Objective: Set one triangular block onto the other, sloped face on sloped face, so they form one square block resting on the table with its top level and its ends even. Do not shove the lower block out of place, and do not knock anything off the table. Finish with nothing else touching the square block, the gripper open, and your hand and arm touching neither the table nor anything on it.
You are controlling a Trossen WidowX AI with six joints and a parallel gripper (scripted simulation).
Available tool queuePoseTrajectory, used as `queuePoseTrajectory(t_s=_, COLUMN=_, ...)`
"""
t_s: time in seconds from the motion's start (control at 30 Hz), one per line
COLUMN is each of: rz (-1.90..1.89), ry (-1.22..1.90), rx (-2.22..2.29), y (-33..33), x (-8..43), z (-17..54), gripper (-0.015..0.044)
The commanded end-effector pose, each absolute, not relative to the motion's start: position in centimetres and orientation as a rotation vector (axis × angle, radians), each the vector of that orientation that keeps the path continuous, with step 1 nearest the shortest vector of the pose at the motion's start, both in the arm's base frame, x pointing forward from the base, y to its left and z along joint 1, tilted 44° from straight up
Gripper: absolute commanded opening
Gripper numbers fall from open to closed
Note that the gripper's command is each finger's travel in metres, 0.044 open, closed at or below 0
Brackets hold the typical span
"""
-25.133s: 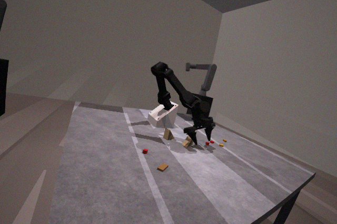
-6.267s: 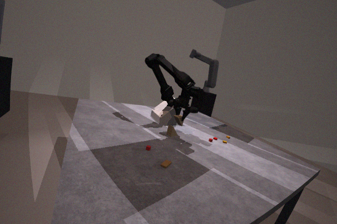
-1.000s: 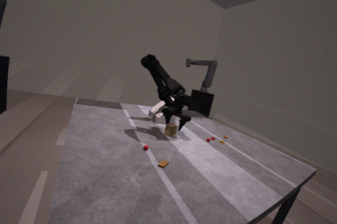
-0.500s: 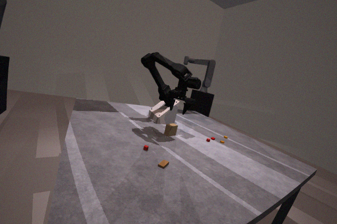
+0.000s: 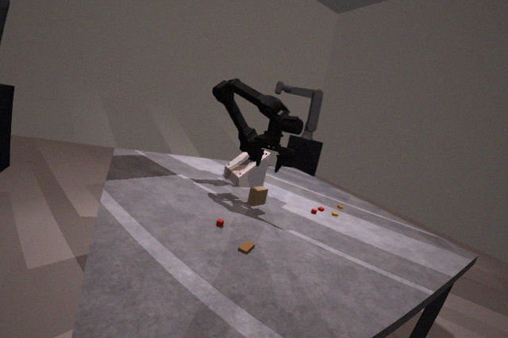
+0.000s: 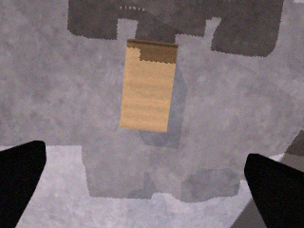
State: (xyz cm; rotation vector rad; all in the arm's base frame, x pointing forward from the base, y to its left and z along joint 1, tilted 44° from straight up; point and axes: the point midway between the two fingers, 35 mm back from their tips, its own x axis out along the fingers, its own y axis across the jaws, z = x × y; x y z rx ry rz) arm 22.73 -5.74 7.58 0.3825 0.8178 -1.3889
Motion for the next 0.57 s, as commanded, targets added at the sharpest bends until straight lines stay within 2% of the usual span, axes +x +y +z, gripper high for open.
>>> queuePoseTrajectory(t_s=0.0, rz=-1.387, ry=0.821, rx=0.378, y=-5.74, x=22.72, z=7.51, gripper=0.044)
queuePoseTrajectory(t_s=0.53, rz=-1.387, ry=0.821, rx=0.378, y=-5.74, x=22.72, z=7.51, gripper=0.044)
